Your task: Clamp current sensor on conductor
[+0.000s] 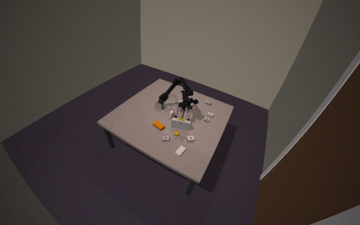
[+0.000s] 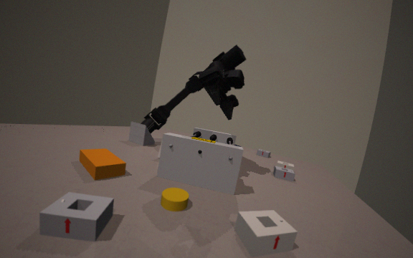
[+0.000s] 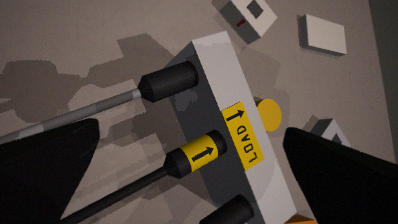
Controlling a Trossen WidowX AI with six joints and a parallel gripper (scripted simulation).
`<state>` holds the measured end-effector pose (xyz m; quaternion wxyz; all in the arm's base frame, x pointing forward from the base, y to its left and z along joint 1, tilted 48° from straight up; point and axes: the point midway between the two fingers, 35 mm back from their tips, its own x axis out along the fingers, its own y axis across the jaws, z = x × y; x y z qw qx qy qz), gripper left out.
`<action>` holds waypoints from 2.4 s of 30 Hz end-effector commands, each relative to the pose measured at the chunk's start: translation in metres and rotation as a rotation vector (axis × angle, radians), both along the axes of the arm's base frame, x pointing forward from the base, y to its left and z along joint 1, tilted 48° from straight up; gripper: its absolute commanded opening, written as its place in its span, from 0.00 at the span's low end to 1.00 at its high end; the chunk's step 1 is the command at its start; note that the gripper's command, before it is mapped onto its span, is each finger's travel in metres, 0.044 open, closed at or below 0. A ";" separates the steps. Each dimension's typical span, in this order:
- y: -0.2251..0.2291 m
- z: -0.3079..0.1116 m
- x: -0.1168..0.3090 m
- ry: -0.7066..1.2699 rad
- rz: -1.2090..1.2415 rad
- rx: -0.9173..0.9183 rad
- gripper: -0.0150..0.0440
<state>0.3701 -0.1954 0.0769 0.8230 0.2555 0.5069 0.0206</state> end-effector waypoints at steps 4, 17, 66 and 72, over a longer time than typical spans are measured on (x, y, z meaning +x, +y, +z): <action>-0.047 -0.057 -0.037 0.132 -0.123 0.356 1.00; -0.051 -0.062 -0.041 0.139 -0.138 0.392 1.00; 0.077 -0.073 -0.176 0.146 0.542 0.354 1.00; 0.084 -0.080 -0.176 0.146 0.542 0.354 1.00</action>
